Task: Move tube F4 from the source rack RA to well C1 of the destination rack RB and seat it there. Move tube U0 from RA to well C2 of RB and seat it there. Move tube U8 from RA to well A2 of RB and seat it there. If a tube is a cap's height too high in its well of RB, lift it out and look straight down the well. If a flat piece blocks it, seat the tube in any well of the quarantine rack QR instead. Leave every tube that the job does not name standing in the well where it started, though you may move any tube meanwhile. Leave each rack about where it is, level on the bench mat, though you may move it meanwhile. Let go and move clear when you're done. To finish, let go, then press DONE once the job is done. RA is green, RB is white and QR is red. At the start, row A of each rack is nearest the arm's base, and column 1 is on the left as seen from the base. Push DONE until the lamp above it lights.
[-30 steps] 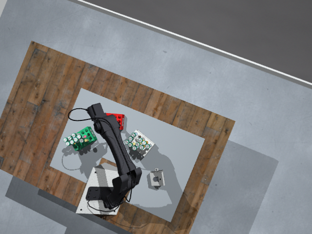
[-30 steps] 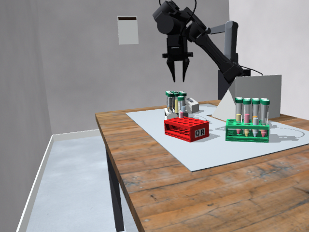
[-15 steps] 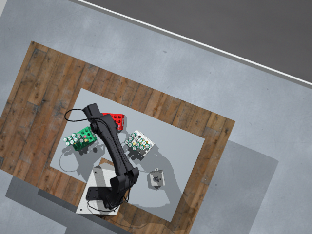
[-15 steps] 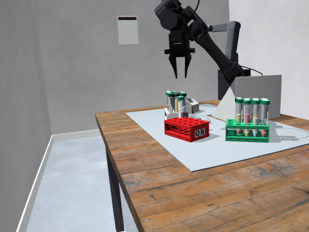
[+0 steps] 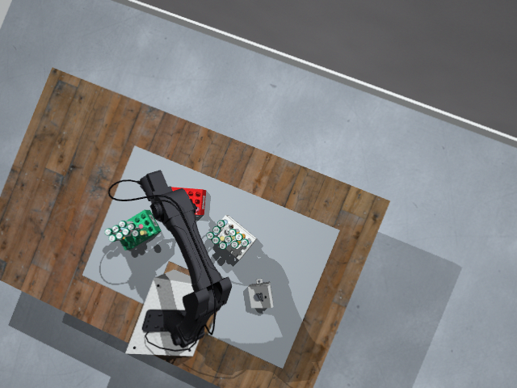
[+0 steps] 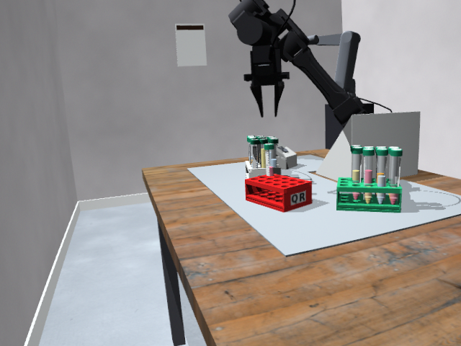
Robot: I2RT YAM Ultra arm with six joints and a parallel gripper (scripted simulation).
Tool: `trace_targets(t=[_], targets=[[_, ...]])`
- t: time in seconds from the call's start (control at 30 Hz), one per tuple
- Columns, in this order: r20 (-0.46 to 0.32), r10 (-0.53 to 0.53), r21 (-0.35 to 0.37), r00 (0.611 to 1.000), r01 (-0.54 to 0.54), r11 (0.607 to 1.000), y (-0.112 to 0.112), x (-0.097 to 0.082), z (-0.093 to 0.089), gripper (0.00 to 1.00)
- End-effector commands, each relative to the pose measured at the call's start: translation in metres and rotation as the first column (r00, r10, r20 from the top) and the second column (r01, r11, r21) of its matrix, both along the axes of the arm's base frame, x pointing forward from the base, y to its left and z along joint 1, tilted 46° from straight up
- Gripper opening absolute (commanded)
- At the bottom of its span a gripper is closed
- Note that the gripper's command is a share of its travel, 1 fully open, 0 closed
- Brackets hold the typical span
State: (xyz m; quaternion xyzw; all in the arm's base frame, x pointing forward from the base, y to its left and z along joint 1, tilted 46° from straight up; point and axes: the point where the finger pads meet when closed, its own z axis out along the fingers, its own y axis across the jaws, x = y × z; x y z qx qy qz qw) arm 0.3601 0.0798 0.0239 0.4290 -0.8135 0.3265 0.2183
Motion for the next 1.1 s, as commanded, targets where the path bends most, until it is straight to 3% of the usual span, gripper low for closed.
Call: trace_targets(t=[0.0,0.77,0.8,0.83,0.9,1.07], targets=[[0.038,0.028,0.019,0.999,-0.028,0.999,0.011,0.006,0.018,0.3],[0.038,0.022,0.017,0.999,-0.023,1.0,0.007,0.006,0.019,0.3],[0.024,-0.006,-0.006,1.0,0.007,1.0,0.004,-0.008,0.012,0.0],[0.067,-0.034,0.011,0.997,0.033,0.999,0.008,-0.007,0.006,0.0],[0.067,-0.034,0.011,0.997,0.033,0.999,0.008,-0.007,0.006,0.0],[0.183,-0.15,0.015,0.972,0.15,0.989,0.01,-0.021,-0.004,0.0]])
